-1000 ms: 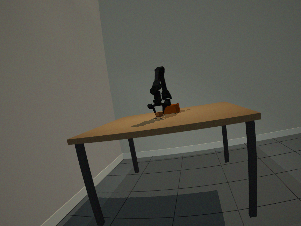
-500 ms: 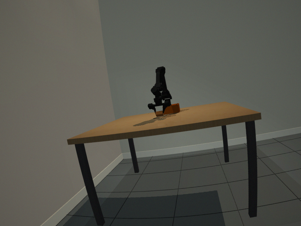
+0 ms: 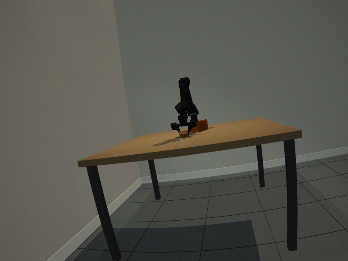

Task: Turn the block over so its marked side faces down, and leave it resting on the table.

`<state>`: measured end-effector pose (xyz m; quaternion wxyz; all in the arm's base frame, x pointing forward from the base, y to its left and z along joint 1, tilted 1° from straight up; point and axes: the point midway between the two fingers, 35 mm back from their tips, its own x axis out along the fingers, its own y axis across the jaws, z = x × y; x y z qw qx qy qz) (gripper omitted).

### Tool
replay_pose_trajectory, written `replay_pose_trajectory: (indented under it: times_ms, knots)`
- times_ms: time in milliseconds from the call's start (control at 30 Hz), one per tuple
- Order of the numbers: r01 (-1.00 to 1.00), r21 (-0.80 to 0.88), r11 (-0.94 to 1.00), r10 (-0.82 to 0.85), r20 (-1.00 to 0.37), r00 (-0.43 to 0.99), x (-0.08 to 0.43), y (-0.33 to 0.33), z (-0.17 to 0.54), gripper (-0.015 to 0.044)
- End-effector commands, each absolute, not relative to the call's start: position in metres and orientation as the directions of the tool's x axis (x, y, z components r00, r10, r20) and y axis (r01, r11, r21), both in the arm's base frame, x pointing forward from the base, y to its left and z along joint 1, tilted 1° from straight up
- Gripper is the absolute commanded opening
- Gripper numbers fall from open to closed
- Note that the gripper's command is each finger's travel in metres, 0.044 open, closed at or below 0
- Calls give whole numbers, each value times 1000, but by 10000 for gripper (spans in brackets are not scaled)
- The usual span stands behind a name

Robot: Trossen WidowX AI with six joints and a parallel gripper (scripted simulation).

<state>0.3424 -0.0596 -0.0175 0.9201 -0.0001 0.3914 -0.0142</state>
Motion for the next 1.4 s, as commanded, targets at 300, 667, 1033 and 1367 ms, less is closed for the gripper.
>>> replay_pose_trajectory:
  times_ms: [300,667,1033,1367]
  knots:
    - [27,-8,1000,-26,-609,792,340,-60,-34,0]
    - [19,-19,1000,-26,-497,867,331,-58,-33,0]
    - [13,-30,999,-24,-417,909,322,-55,-26,0]
    - [13,-30,999,-24,-417,909,322,-55,-26,0]
